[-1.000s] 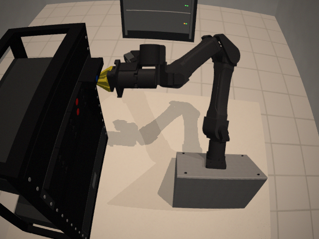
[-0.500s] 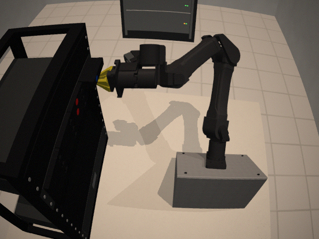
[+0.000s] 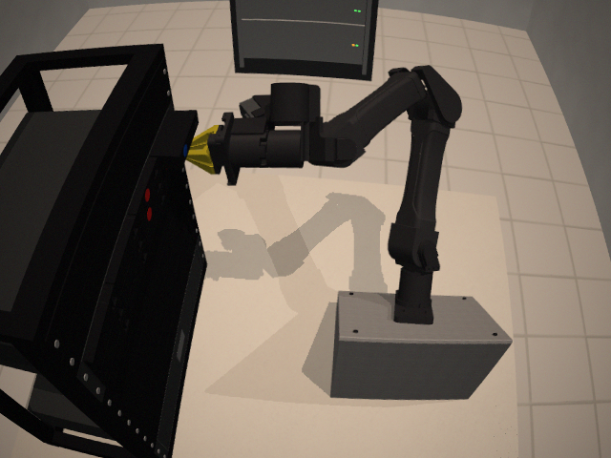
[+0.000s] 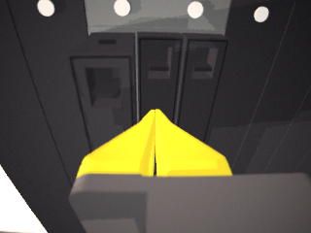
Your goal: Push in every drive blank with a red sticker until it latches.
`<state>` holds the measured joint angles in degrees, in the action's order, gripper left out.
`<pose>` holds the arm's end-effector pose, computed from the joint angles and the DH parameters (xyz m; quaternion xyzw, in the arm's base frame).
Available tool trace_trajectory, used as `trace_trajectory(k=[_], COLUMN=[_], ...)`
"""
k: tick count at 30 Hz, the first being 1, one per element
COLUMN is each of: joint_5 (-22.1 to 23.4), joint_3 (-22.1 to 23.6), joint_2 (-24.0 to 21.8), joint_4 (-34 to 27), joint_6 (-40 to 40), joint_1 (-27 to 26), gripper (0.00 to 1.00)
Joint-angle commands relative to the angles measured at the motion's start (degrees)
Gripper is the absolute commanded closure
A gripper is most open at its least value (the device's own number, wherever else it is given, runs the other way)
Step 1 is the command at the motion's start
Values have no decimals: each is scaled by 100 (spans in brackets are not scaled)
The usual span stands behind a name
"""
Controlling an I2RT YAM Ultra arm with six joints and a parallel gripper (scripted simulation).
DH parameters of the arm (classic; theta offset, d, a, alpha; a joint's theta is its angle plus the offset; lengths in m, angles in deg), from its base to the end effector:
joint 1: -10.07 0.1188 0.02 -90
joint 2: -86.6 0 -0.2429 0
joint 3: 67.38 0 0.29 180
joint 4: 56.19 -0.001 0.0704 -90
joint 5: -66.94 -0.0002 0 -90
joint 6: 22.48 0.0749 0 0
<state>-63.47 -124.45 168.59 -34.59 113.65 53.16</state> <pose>0.3073 0.2224 0.2296 0.2551 0.6760 0.2735 0.6349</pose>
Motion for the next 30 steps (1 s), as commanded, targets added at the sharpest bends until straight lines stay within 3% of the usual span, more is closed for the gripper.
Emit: trace_trajectory(k=[1,10,21,30], joint_5=[24,-1064,-1308,-1909], joint_3=[242,1027,1141,1610], joint_2=[-477,-1651,-1849,-2428], joint_4=[169,-328,-425,-521], joint_6=[-34,-78,-70,-84], joint_1=[405,1510,1740,2347], gripper=[100,100,100,100])
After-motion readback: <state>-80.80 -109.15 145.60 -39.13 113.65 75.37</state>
